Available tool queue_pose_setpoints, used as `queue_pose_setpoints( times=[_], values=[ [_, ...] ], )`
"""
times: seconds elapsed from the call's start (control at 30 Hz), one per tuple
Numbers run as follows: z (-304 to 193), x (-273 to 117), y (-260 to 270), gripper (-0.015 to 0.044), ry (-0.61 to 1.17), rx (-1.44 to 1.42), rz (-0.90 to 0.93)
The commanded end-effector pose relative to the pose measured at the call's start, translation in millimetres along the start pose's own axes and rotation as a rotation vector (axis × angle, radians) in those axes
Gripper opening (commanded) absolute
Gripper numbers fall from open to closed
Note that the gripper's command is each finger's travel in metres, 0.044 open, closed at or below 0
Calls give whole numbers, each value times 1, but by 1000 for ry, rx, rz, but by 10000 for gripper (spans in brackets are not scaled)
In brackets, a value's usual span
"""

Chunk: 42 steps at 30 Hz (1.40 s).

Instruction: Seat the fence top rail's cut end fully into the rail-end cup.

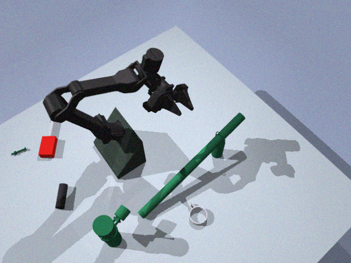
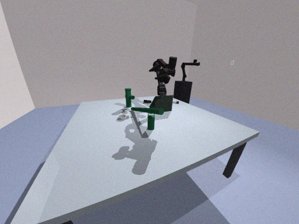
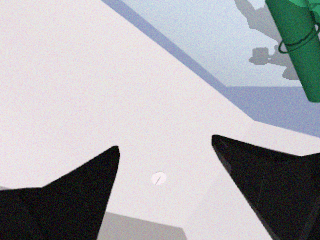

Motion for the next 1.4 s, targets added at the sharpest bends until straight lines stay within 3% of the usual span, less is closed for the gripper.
queue_pose_setpoints(
  times=[0.0,0.3,0.6,0.93,1.37],
  values=[
    [0,1,0,426,-3,-14,-3],
    [22,56,35,440,-154,-880,-240],
    [69,103,88,440,-95,-1772,-724],
    [108,118,125,440,185,-2222,-1105],
    [109,118,126,440,193,-2229,-1111]
  ],
)
Point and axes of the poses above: the point midway between the two fingers, 35 mm back from their tips, its own x axis out along the fingers, its own y axis across the jaws, z = x × y, the point moved 9 cm from there along -x, back along the fingers, and after that the axes turned 1 degree about x, right-handed, at the moved point
